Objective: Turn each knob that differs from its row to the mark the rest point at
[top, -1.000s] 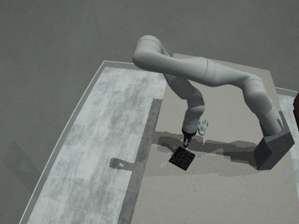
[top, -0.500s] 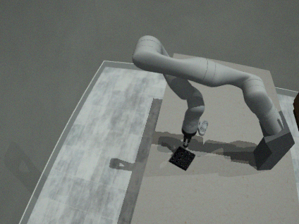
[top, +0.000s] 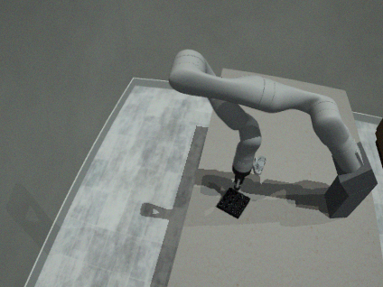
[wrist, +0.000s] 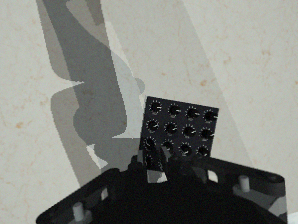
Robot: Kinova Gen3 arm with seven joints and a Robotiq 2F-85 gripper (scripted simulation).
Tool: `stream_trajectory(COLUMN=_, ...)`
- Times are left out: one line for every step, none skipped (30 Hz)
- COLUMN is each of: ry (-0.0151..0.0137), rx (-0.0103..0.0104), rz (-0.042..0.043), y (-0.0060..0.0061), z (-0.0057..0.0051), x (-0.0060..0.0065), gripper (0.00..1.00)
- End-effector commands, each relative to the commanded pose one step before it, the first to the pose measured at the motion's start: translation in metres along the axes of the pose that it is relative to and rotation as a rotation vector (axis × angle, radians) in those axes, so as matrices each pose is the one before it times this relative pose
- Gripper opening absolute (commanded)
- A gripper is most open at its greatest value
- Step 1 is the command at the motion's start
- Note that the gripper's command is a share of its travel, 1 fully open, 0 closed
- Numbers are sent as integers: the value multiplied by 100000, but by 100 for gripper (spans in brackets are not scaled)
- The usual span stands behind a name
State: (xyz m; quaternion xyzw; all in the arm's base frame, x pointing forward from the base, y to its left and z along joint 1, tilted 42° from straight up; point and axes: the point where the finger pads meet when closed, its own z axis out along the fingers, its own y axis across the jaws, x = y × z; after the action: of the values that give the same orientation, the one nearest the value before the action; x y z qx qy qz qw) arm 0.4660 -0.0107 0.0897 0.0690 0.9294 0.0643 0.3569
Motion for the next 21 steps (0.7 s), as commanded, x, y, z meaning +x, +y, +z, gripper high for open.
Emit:
stream_trajectory(ry=334, rx=38, rz=-12, y=-22, z=375, x=144, gripper=19)
stream_trajectory(ry=0, rx=0, rz=0, y=-1, z=130, x=-1, gripper=19)
stream_trajectory(ry=0, rx=0, rz=0, y=-1, z=132, x=0, gripper=19)
stream_trajectory(ry=0, rx=0, rz=0, y=-1, z=133, x=0, gripper=19)
stream_trajectory(ry=0, rx=1, rz=0, y=-1, z=136, x=-1, gripper=19)
stream_trajectory(ry=0, rx=0, rz=0, y=-1, z=136, x=-1, gripper=19)
stream_trajectory(ry=0, rx=0, rz=0, y=-1, z=135, x=0, gripper=19)
stream_trajectory(ry=0, rx=0, rz=0, y=-1, z=135, x=-1, gripper=19)
stream_trajectory(ry=0, rx=0, rz=0, y=-1, z=135, x=-1, gripper=19)
stream_trajectory(ry=0, rx=0, rz=0, y=-1, z=132, x=0, gripper=19)
stream_trajectory(ry=0, rx=0, rz=0, y=-1, z=129, x=0, gripper=19)
stream_trajectory(ry=0, rx=1, rz=0, y=-1, z=128, x=-1, gripper=19)
stream_trajectory(ry=0, rx=0, rz=0, y=0, z=0, x=0, gripper=19)
stream_trajectory(ry=0, rx=0, rz=0, y=0, z=0, x=0, gripper=19)
stream_trajectory(ry=0, rx=0, rz=0, y=-1, z=124, x=-1, gripper=19)
stream_trajectory(ry=0, rx=0, rz=0, y=-1, z=119, x=0, gripper=19)
stream_trajectory(ry=0, rx=0, rz=0, y=-1, z=114, x=0, gripper=19)
stream_trajectory(ry=0, rx=0, rz=0, y=-1, z=110, x=-1, gripper=19)
stream_trajectory(ry=0, rx=0, rz=0, y=-1, z=104, x=-1, gripper=19)
stream_trajectory(ry=0, rx=0, rz=0, y=-1, z=98, x=0, gripper=19)
stream_trajectory(ry=0, rx=0, rz=0, y=-1, z=91, x=0, gripper=19)
